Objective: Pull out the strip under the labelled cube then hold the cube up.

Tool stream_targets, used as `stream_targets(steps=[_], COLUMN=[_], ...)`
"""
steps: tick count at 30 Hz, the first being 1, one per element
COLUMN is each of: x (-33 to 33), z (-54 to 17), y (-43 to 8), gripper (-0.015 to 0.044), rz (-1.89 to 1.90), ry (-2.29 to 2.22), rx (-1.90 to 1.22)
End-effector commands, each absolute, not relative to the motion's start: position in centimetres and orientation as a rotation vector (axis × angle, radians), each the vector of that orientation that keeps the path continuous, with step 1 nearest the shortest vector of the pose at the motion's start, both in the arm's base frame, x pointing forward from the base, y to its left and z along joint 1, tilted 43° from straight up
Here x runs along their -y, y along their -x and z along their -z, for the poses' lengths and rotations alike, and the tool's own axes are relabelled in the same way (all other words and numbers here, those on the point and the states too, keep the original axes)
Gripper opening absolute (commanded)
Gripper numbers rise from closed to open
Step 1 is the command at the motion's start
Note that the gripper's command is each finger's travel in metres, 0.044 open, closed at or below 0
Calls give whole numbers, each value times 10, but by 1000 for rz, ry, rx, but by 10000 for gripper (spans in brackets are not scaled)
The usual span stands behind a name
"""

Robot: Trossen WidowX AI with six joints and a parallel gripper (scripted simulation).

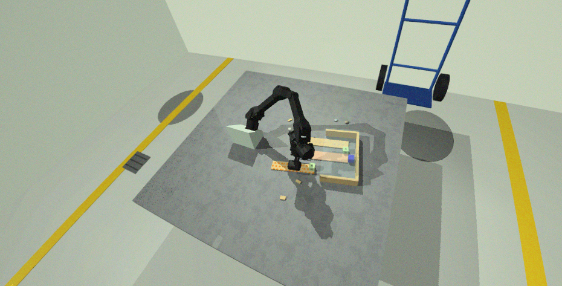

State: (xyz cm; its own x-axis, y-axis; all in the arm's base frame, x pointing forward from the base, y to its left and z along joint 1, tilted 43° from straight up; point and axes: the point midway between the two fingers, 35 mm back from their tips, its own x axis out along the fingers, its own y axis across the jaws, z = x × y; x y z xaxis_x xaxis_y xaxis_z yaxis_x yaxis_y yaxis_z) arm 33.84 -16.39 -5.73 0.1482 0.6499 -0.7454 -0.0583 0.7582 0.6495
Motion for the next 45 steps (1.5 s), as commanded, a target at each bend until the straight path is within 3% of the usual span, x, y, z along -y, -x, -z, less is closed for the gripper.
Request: stream_targets(steps=[1, 16, 24, 45], x=[164, 163, 156, 134], z=[53, 35, 43, 68], y=[-353, -407, -409, -414], gripper=[440, 440, 250, 250], rz=[-546, -548, -548, -549], ry=[-548, -548, -548, -549], rx=[-1337, -1334, -1334, -1333])
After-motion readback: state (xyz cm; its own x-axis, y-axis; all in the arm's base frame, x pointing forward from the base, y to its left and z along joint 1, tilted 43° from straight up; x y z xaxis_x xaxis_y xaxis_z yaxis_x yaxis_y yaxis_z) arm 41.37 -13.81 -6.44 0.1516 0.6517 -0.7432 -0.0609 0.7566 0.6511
